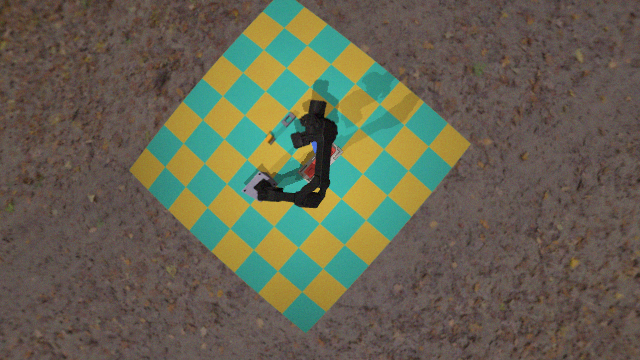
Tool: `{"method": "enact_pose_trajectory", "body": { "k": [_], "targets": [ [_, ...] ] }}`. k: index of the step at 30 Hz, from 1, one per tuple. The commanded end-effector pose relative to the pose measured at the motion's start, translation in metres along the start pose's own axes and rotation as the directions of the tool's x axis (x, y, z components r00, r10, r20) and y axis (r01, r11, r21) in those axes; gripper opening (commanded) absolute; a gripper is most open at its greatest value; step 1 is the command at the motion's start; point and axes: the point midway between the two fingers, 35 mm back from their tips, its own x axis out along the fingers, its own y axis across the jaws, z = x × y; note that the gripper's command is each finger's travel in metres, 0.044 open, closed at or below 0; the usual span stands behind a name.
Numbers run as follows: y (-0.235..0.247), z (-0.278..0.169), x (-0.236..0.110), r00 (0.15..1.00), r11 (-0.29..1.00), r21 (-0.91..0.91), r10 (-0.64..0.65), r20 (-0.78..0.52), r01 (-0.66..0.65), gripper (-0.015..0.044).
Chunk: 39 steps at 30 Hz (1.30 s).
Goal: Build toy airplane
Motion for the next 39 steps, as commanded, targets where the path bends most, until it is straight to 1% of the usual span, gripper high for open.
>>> {"method": "enact_pose_trajectory", "body": {
  "k": [1,12,23,26,33,34,39],
  "targets": [
    [-0.004,-0.012,0.001,1.0,0.997,-0.075,-0.01,0.0,0.01,0.0],
    [-0.01,-0.046,0.01,1.0,0.96,-0.279,-0.013,-0.01,0.01,0.0],
    [-0.012,-0.08,0.019,1.0,0.883,-0.47,-0.016,-0.023,0.003,0.0],
    [-0.012,-0.084,0.02,1.0,0.869,-0.494,-0.017,-0.025,0.002,0.0],
    [-0.012,-0.084,0.02,1.0,0.869,-0.494,-0.017,-0.025,0.002,0.0184],
    [-0.012,-0.084,0.02,1.0,0.869,-0.494,-0.017,-0.025,0.002,0.0195],
    [-0.012,-0.084,0.02,1.0,0.869,-0.494,-0.017,-0.025,0.002,0.0195]
  ]
}}
